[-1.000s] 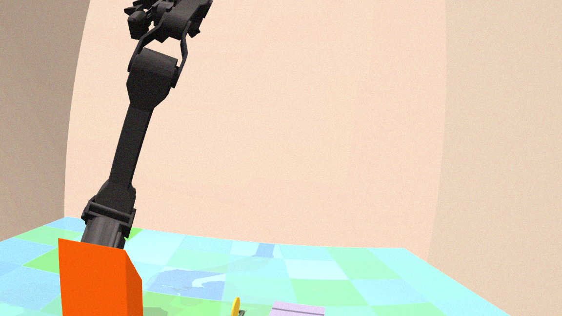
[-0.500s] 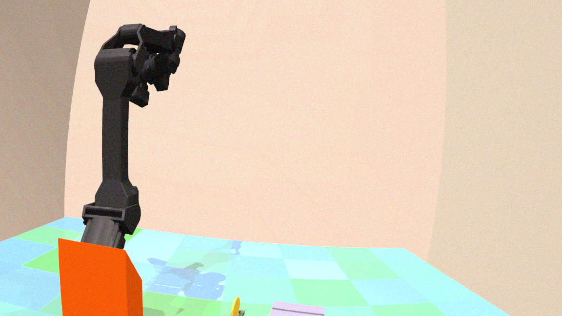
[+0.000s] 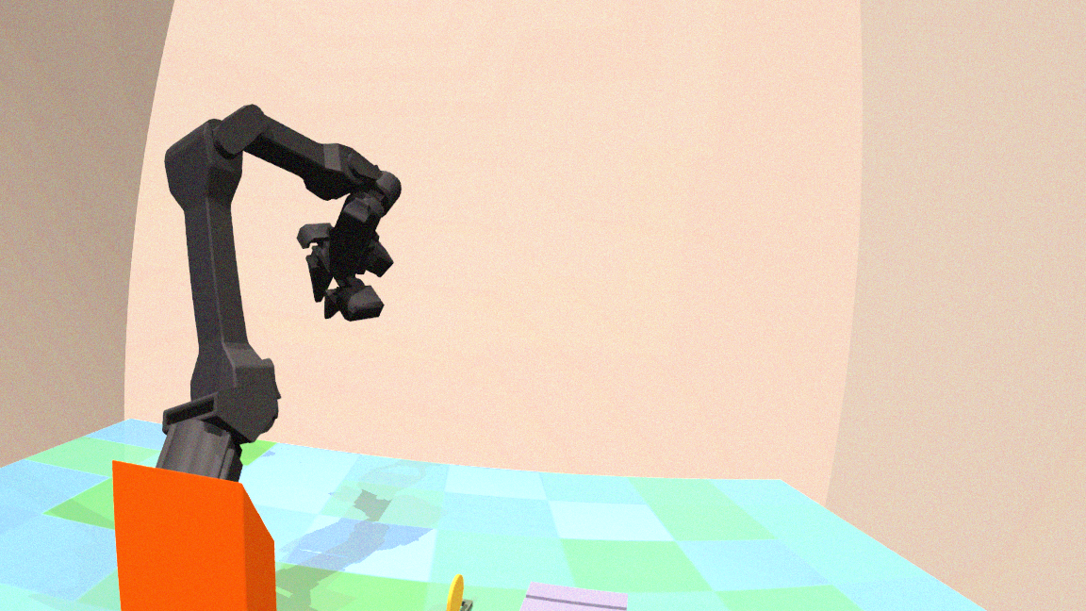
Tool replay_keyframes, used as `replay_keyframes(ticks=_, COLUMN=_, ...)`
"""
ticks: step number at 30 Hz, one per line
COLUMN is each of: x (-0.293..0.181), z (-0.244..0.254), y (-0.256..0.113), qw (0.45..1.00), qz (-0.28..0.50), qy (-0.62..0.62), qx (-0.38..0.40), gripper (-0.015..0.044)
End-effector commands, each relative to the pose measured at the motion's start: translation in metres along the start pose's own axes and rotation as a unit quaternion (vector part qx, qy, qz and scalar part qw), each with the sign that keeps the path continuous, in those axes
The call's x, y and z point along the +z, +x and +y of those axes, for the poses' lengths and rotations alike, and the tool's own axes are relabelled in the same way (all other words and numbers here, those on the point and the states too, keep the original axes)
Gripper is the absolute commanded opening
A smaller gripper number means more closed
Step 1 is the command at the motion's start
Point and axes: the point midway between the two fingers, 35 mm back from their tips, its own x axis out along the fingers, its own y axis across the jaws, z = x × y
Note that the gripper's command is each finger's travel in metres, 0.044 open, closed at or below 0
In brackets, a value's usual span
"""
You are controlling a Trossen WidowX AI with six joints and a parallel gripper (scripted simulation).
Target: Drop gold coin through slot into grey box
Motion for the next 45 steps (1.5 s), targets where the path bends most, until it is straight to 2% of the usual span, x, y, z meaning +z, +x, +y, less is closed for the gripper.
replay_keyframes(ticks=1, x=0.019, z=-0.058, y=0.005, qw=0.996, qz=-0.023, qy=-0.036, qx=-0.079, gripper=0.0161)
replay_keyframes(ticks=10, x=0.038, z=-0.198, y=-0.019, qw=0.966, qz=-0.001, qy=-0.112, qx=-0.231, gripper=0.0161)
replay_keyframes(ticks=17, x=0.016, z=-0.308, y=-0.074, qw=0.934, qz=0.063, qy=-0.154, qx=-0.316, gripper=0.0161)
replay_keyframes(ticks=22, x=-0.018, z=-0.364, y=-0.117, qw=0.918, qz=0.112, qy=-0.172, qx=-0.339, gripper=0.0161)
replay_keyframes(ticks=28, x=-0.074, z=-0.407, y=-0.162, qw=0.909, qz=0.156, qy=-0.192, qx=-0.335, gripper=0.0161)
replay_keyframes(ticks=34, x=-0.133, z=-0.426, y=-0.192, qw=0.909, qz=0.174, qy=-0.217, qx=-0.309, gripper=0.0161)
replay_keyframes(ticks=41, x=-0.139, z=-0.426, y=-0.189, qw=0.909, qz=0.174, qy=-0.217, qx=-0.309, gripper=0.0161)
replay_keyframes(ticks=45, x=-0.145, z=-0.445, y=-0.165, qw=0.910, qz=0.174, qy=-0.218, qx=-0.308, gripper=0.0161)
